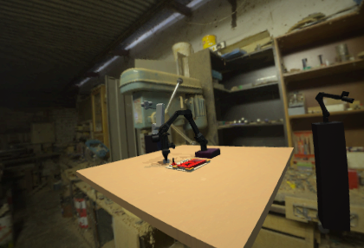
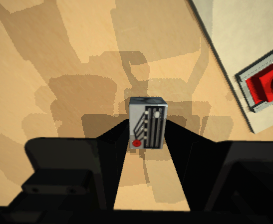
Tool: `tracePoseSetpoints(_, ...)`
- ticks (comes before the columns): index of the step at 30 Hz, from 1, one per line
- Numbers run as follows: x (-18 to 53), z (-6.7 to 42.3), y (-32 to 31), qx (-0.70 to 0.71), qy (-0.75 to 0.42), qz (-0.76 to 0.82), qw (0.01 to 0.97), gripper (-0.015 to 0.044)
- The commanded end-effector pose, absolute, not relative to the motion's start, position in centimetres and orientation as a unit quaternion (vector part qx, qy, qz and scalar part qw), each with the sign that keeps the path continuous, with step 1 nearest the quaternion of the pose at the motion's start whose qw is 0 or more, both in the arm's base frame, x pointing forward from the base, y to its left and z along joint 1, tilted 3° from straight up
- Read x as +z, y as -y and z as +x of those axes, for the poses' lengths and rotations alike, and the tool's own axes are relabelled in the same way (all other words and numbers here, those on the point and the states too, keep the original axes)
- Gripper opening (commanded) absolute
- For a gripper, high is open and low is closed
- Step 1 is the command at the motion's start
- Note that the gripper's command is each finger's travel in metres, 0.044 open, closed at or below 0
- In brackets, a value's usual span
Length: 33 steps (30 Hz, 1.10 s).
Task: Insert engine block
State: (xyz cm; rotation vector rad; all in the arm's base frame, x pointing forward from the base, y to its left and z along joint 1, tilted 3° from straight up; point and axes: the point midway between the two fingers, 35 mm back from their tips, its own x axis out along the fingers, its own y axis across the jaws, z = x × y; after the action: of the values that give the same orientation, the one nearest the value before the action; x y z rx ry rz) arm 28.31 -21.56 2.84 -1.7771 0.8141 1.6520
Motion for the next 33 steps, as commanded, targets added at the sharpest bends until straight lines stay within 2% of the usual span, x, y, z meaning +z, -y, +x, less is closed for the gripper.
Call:
tracePoseSetpoints(1,3.0,28.4,21.6,0.617,-0.306,-0.665,0.287,0.0045)
tracePoseSetpoints(3,3.5,28.4,21.7,0.617,-0.306,-0.665,0.287,0.0000)
tracePoseSetpoints(33,12.9,28.2,21.4,0.615,-0.308,-0.666,0.289,0.0000)
